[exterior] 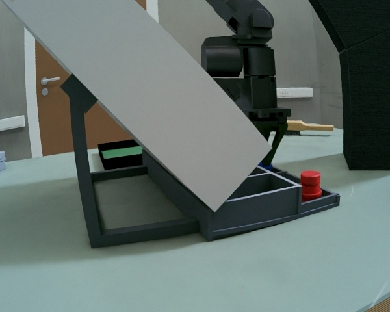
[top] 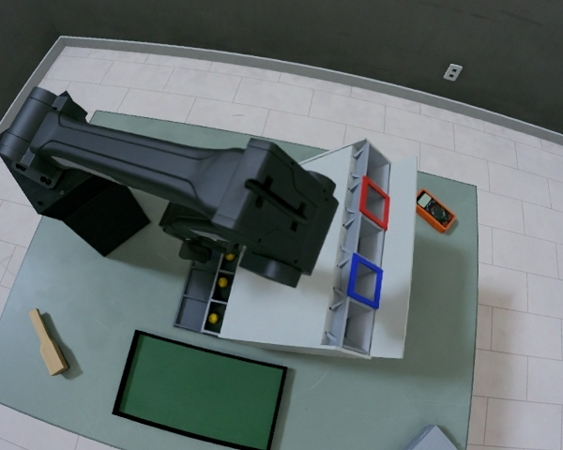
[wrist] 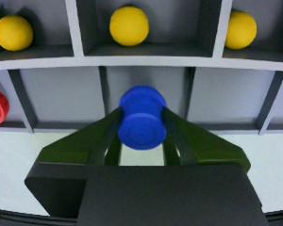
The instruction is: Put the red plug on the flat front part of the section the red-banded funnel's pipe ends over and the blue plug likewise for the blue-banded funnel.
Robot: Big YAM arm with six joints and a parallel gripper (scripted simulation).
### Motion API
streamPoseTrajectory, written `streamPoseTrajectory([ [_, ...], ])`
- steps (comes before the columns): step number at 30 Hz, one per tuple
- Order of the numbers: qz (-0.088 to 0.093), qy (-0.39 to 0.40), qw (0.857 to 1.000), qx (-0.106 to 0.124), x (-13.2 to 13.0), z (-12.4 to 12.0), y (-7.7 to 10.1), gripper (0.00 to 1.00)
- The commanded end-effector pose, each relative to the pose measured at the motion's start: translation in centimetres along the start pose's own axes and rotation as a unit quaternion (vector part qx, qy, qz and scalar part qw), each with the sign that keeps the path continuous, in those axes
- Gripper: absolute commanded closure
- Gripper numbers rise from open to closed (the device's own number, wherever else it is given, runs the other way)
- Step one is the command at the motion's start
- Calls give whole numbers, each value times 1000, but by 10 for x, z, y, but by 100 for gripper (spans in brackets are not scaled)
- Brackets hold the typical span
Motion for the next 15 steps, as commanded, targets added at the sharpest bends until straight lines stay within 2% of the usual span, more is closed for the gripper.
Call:
streamPoseTrajectory([
  [1, -1, 0, 1000, -1, -3, -4, -2, 100],
  [14, -2, -1, 1000, -5, -4, -7, -4, 100],
  [15, 0, 0, 1000, -4, -1, -3, 0, 41],
])
Point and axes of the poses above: the point where the finger pads meet when closed, its own y axis back along the fingers, its own x axis across the jaws, z = x × y, the point moved 6 cm from there along y, back along the fingers, and after that the axes turned 13 degrees about y, right-handed, at the moved point
